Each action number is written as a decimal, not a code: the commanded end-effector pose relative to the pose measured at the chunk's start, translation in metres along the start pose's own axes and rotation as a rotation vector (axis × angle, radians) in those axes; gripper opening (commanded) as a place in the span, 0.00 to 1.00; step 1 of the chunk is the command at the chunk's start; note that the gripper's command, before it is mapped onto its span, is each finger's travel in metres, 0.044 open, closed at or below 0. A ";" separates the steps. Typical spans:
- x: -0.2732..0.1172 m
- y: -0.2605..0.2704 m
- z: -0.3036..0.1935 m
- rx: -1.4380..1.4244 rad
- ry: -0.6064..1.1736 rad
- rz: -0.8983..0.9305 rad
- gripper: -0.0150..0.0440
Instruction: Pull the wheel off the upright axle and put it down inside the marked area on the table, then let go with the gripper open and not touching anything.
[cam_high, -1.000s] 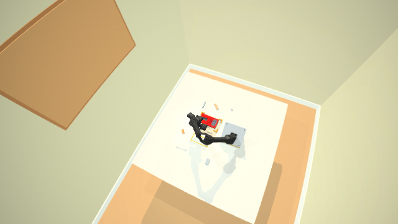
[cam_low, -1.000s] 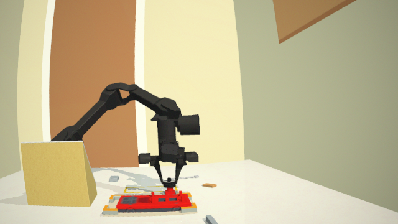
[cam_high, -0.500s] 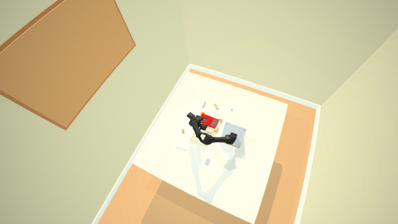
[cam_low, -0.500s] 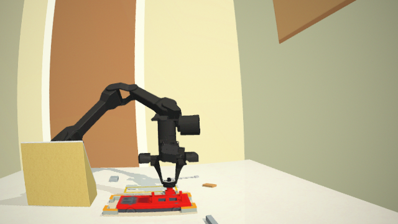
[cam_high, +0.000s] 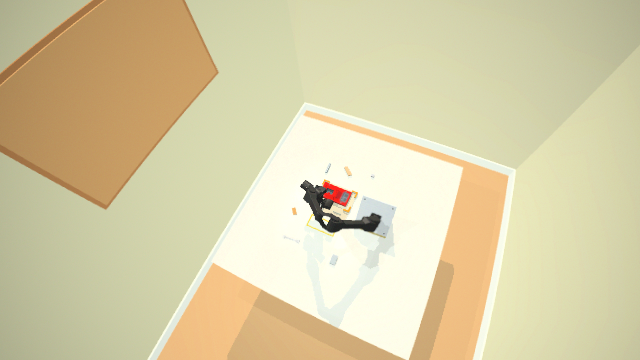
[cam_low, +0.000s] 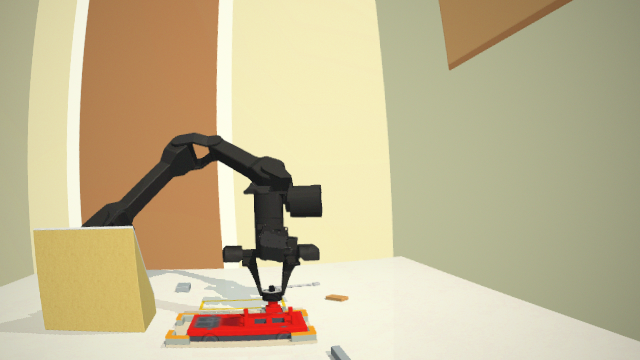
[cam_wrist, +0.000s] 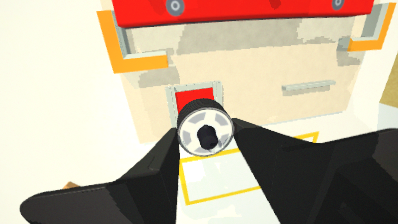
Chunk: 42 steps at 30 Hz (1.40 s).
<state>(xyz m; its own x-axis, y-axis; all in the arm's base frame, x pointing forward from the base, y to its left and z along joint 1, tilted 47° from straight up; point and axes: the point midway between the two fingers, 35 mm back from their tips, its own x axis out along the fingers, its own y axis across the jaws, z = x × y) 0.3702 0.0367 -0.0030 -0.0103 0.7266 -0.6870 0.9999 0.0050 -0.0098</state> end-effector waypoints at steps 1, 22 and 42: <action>-0.013 0.000 0.002 0.013 -0.002 0.017 0.25; -0.020 0.000 0.002 0.014 -0.002 0.020 0.25; -0.026 -0.001 0.002 0.015 -0.001 0.022 0.25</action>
<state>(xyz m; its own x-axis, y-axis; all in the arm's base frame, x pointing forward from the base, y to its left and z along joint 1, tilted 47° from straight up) 0.3696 0.0181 0.0123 0.0079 0.7271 -0.6865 0.9997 -0.0205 -0.0102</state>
